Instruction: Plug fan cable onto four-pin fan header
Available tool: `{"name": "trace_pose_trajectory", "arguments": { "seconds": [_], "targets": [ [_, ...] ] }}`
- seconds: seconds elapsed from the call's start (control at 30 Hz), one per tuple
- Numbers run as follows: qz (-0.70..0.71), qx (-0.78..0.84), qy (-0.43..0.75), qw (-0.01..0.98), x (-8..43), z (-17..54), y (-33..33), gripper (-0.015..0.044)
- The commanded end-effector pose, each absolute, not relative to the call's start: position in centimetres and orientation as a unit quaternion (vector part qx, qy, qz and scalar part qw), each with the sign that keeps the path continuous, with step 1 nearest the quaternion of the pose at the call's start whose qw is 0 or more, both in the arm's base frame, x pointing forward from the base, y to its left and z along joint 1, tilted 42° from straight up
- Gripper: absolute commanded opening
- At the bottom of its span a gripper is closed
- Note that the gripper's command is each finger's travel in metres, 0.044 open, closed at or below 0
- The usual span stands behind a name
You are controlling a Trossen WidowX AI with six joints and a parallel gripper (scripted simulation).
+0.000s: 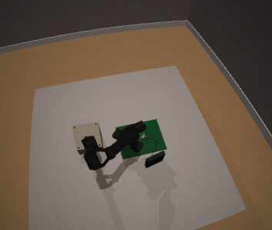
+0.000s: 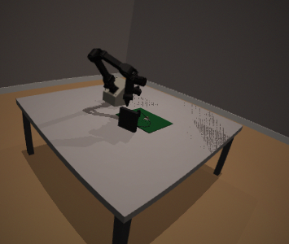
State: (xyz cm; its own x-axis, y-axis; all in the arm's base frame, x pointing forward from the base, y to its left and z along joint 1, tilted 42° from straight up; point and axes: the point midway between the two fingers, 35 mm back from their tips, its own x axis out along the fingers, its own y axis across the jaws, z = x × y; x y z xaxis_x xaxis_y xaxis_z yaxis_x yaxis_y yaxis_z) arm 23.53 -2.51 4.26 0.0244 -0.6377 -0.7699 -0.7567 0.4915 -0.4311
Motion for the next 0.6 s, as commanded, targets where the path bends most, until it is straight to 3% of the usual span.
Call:
{"name": "trace_pose_trajectory", "arguments": {
  "seconds": [0.0,0.2,0.57],
  "targets": [
    [0.061,-0.500,0.696,0.511,23.5,4.2,-2.5,0.0284],
    [-0.061,-0.409,0.694,0.590,25.0,4.9,0.1,0.0440],
    [-0.343,-0.140,0.599,0.710,27.2,6.2,7.3,0.0440]
  ]
}}
